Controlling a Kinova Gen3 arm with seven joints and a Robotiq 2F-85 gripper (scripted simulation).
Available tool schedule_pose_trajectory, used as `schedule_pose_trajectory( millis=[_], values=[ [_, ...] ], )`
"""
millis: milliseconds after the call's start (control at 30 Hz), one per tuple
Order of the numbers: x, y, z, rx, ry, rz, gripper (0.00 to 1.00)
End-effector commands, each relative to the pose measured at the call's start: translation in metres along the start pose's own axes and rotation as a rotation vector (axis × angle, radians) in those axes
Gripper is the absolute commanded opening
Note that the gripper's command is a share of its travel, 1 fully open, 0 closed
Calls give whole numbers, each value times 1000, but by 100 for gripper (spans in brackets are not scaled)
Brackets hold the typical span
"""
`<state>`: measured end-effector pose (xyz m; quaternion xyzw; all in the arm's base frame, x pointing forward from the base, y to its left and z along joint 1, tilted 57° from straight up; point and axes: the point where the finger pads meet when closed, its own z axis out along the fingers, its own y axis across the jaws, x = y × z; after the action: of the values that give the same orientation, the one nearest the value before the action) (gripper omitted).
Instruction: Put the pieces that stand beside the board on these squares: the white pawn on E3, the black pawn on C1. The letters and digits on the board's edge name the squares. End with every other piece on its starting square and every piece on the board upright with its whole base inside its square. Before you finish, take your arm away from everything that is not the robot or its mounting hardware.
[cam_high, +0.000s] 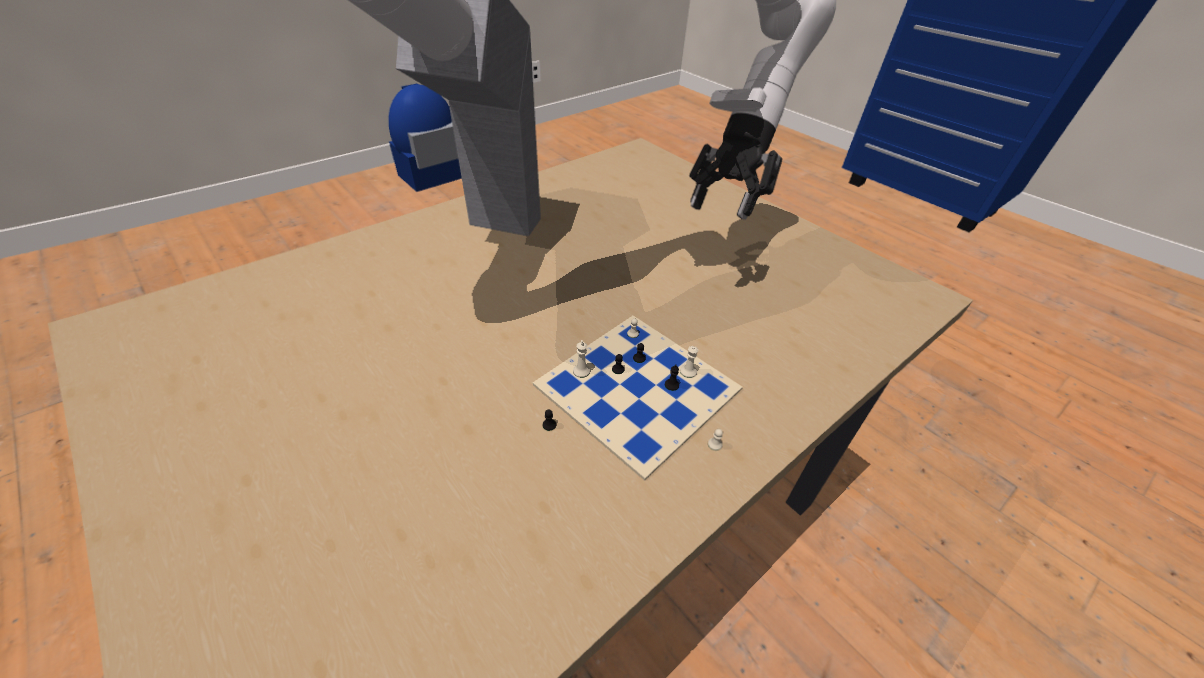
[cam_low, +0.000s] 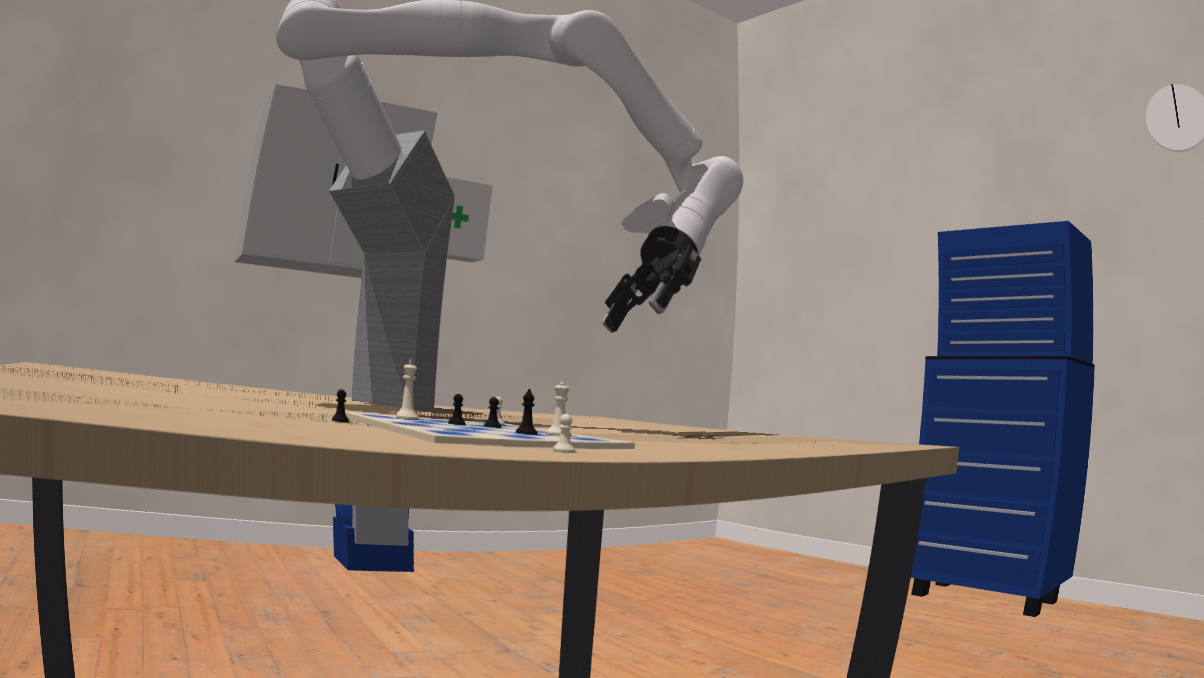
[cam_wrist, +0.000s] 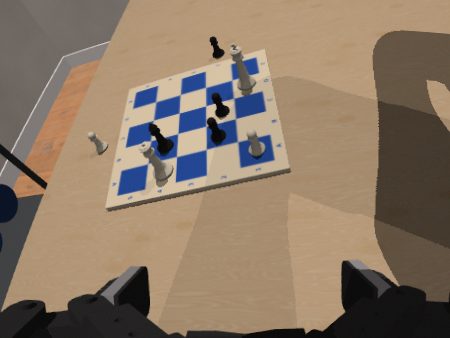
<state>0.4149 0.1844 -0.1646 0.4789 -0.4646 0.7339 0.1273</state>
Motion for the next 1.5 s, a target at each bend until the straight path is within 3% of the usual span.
schedule_pose_trajectory(
  millis=[0,33,300,333,600,633,1467],
  values=[
    [0,0,0,-2,0,1,100],
    [-4,-2,9,-17,8,-17,100],
    [-4,-2,9,-17,8,-17,100],
    [-7,-5,18,-32,15,-35,100],
    [-7,-5,18,-32,15,-35,100],
    [-9,-6,26,-46,22,-52,100],
    [-14,-10,42,-73,34,-84,100]
  ],
)
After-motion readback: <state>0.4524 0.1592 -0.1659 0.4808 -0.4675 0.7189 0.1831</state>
